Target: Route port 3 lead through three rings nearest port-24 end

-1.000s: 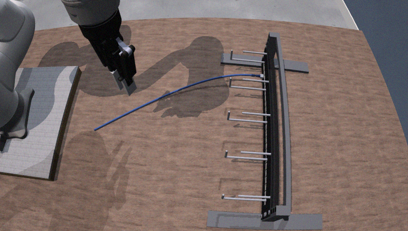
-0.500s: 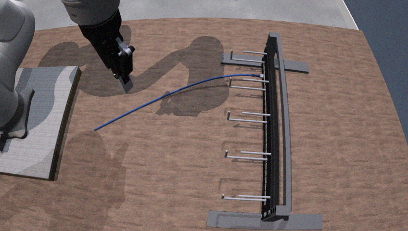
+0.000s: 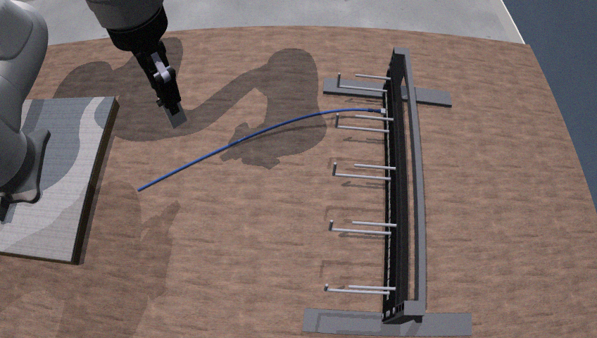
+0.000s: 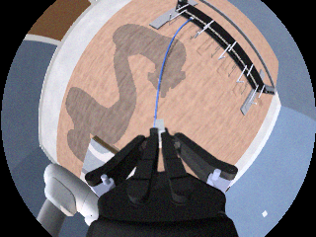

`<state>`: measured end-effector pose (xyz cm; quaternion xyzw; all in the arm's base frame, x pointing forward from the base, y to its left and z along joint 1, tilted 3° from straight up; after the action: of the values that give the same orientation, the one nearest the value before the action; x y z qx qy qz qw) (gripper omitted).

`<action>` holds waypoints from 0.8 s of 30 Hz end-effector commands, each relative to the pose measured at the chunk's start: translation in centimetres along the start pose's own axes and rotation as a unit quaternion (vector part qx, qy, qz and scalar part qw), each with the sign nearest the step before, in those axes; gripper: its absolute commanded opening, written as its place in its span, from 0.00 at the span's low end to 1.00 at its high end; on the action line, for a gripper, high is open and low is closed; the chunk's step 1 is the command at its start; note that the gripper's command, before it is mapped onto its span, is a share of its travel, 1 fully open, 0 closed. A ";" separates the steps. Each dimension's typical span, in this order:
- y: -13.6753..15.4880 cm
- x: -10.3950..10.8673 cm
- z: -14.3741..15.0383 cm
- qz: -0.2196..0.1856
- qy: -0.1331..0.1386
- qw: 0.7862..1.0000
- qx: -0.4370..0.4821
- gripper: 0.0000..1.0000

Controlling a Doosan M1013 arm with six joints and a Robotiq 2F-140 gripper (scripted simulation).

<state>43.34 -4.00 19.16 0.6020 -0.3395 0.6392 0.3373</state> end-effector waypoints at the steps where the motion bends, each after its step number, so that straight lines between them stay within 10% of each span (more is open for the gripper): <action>1: 0.1 0.0 -1.1 0.000 0.000 0.997 -0.074 0.00; 4: 0.1 0.0 -1.1 0.000 0.000 0.997 -0.076 0.00; 5: 0.1 0.0 -1.1 0.000 0.000 0.997 -0.076 0.20; 24: 0.1 0.0 -1.1 0.000 0.000 0.997 -0.076 0.20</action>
<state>42.64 -3.17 19.07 0.5748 -0.3872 0.6114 0.3820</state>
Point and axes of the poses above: the point where the finger pads meet when closed, its own x axis back along the fingers, its own z axis across the jaws, y = z × x, the point moved 3 cm from there along x, back along the fingers, and after that the axes turned 5 degrees about x, right-handed, at the moved point
